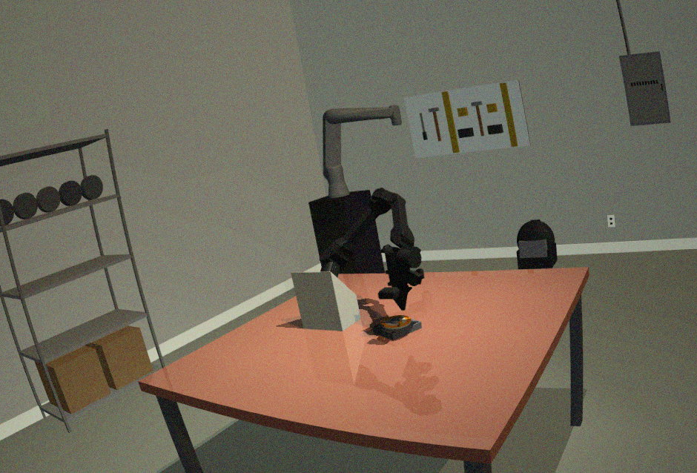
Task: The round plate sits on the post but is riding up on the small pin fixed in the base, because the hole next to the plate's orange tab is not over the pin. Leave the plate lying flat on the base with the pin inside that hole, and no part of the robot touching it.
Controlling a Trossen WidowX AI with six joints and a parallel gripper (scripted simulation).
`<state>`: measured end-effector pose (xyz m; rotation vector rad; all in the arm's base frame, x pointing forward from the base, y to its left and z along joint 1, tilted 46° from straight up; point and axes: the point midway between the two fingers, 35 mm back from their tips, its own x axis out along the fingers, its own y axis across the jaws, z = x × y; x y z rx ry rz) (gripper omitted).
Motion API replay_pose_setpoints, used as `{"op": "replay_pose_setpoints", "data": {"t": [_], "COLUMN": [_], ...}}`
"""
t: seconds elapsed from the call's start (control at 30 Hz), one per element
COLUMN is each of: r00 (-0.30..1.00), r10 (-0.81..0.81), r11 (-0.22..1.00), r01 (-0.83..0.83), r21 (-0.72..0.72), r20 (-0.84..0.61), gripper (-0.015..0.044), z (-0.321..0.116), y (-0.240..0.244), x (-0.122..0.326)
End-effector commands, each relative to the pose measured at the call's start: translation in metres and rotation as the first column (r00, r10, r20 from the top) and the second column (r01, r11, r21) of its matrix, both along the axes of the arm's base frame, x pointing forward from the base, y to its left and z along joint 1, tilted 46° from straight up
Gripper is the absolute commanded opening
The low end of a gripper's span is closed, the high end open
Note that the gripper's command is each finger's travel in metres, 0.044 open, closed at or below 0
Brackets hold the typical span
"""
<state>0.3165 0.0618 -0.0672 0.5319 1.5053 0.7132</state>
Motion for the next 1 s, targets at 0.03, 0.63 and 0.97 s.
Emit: {"op": "replay_pose_setpoints", "data": {"t": [0.03,0.63,0.97], "r00": [1.0,1.0,1.0], "r10": [0.01,0.01,0.01], "r11": [1.0,1.0,1.0], "r01": [-0.01,-0.01,-0.01], "r21": [0.008,0.01,0.009], "r20": [-0.006,-0.007,-0.007], "gripper": [0.0,0.0,0.0], "z": [-0.014,-0.039,-0.043], "y": [0.018,0.028,0.023], "x": [-0.003,-0.014,-0.018]}}
